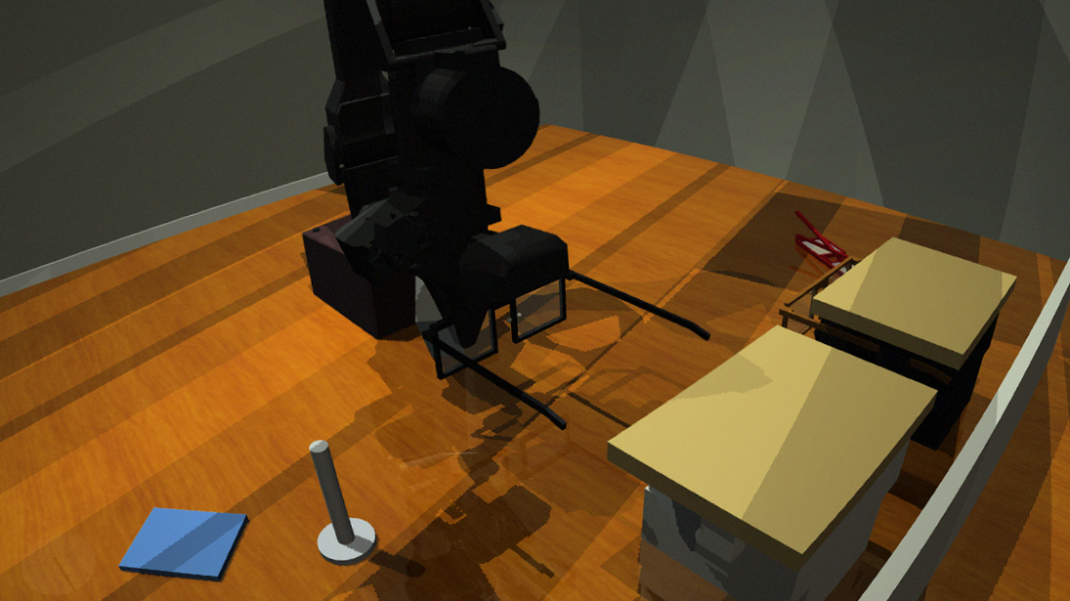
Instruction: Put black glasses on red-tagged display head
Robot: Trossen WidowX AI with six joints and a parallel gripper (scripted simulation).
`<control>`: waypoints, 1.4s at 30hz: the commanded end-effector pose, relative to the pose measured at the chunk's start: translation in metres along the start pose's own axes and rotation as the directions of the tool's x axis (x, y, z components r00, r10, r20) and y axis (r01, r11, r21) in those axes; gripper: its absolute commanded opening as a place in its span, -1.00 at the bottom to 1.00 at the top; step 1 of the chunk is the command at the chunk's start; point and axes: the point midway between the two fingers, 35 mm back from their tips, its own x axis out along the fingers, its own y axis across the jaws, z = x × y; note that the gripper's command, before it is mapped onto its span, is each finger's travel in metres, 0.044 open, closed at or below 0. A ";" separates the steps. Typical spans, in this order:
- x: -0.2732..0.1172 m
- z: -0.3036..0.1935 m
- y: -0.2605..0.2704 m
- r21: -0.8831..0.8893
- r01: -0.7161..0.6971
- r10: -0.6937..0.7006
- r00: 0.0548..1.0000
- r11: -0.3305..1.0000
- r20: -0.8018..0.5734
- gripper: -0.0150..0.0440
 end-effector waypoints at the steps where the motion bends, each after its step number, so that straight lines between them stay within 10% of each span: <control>1: 0.003 -0.001 -0.001 -0.004 0.003 -0.003 1.000 1.000 -0.007 -0.49; 42: 0.006 -0.002 0.050 -0.004 -0.006 0.006 1.000 1.000 -0.007 -0.49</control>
